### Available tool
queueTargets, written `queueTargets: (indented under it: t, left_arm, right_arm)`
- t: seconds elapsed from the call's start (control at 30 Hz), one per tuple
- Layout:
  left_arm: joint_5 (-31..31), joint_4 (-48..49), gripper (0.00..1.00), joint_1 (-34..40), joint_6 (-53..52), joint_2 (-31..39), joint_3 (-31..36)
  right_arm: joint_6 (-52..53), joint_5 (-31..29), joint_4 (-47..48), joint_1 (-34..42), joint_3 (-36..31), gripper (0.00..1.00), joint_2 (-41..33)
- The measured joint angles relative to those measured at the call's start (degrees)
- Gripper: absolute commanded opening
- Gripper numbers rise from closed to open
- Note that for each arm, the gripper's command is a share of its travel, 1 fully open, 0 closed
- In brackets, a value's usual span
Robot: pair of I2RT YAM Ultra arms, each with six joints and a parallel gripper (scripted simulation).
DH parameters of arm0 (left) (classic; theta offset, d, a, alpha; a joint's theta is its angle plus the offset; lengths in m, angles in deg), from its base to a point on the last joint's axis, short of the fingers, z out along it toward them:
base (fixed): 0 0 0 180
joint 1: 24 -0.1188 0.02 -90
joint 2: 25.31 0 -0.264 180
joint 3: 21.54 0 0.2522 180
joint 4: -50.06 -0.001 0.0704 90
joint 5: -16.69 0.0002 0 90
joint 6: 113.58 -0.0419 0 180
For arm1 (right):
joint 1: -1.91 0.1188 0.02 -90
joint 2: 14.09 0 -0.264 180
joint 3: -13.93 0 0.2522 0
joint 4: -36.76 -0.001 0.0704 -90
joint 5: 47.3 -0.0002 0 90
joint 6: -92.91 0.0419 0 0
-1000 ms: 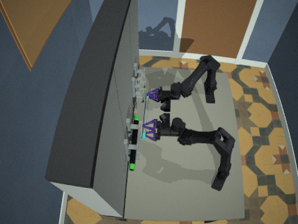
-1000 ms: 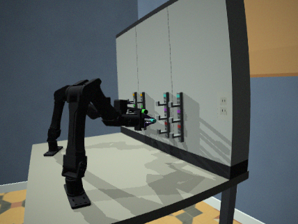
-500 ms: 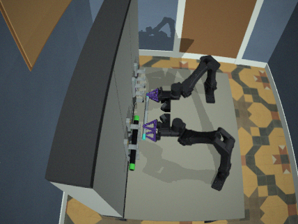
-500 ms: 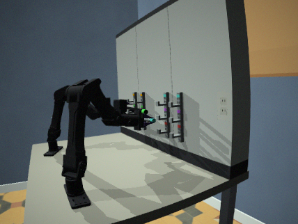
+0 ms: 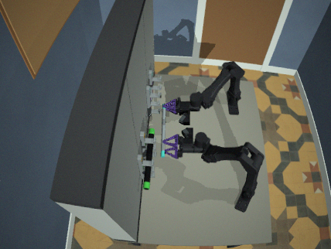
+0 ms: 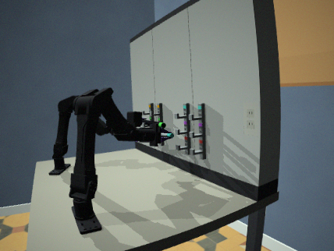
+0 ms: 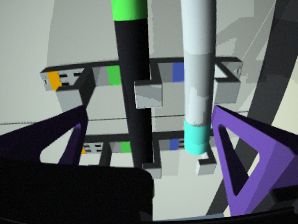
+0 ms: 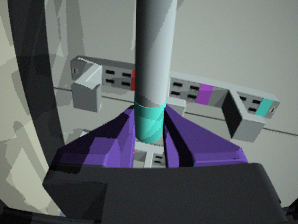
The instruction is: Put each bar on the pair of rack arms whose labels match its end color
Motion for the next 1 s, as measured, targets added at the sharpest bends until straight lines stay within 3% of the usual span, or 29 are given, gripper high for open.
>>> queueTargets:
  t: [1.0]
  left_arm:
    - [-4.83, 2.40, 1.00, 5.35, 0.00, 8.87, 10.01]
  right_arm:
    - [-0.48, -0.20, -2.82, 0.00, 1.14, 0.00, -1.07]
